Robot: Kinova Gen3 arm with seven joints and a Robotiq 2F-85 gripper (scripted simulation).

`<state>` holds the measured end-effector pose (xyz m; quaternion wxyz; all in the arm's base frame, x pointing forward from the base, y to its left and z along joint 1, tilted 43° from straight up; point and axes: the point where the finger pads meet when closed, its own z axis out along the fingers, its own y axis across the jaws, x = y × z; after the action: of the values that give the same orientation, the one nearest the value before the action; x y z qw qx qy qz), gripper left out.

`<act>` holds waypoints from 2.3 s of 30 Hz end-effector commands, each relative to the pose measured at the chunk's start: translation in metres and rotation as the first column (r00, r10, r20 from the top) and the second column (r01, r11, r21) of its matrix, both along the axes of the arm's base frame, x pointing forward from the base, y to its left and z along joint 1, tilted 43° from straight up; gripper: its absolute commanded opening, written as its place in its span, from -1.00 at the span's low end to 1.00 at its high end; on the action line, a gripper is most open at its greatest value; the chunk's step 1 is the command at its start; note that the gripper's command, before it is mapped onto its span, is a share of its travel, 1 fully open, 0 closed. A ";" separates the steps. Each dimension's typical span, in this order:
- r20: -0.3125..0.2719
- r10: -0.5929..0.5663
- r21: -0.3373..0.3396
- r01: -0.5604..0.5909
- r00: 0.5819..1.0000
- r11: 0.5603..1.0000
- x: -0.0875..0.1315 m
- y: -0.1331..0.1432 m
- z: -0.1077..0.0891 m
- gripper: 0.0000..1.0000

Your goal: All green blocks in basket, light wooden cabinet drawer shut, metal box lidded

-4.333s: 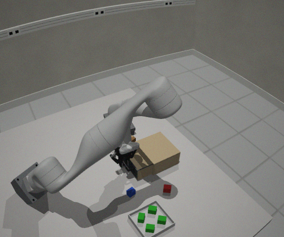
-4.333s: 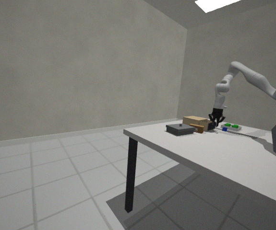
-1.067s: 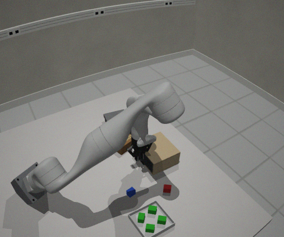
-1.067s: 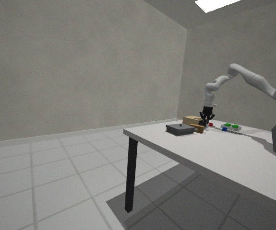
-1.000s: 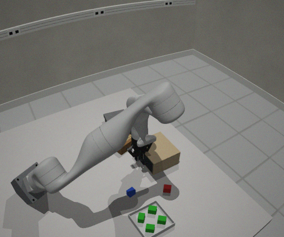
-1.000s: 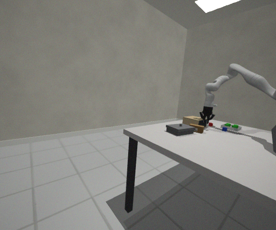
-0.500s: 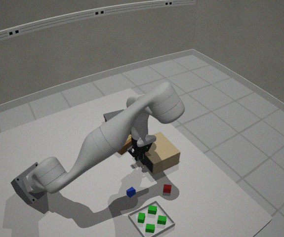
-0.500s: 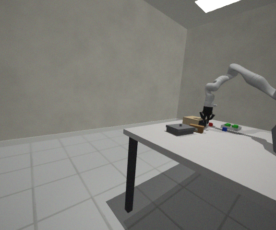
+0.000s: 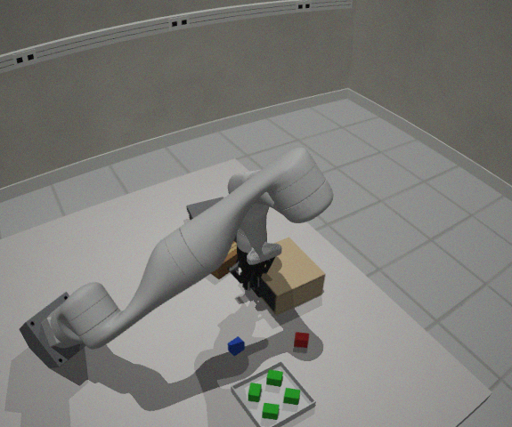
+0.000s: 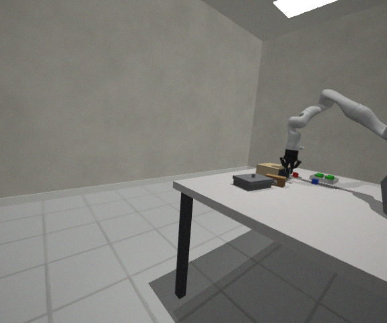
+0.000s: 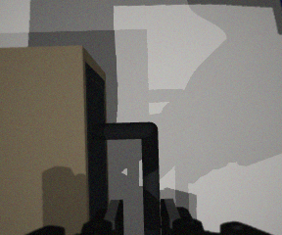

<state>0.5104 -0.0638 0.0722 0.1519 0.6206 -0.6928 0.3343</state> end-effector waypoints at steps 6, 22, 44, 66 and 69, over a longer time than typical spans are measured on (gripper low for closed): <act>-0.002 -0.002 0.001 0.002 1.000 1.000 0.000 0.000 0.000 -0.39; -0.002 -0.002 0.001 0.002 1.000 1.000 0.000 0.000 0.000 -0.39; -0.002 -0.002 0.001 0.002 1.000 1.000 -0.002 0.010 0.011 -0.39; -0.002 -0.003 0.001 0.003 1.000 1.000 -0.016 0.053 0.060 -0.39; -0.002 -0.003 0.001 0.003 1.000 1.000 -0.018 0.060 0.068 -0.39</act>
<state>0.4931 -0.0149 0.1298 0.1578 0.6181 -0.6942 0.3334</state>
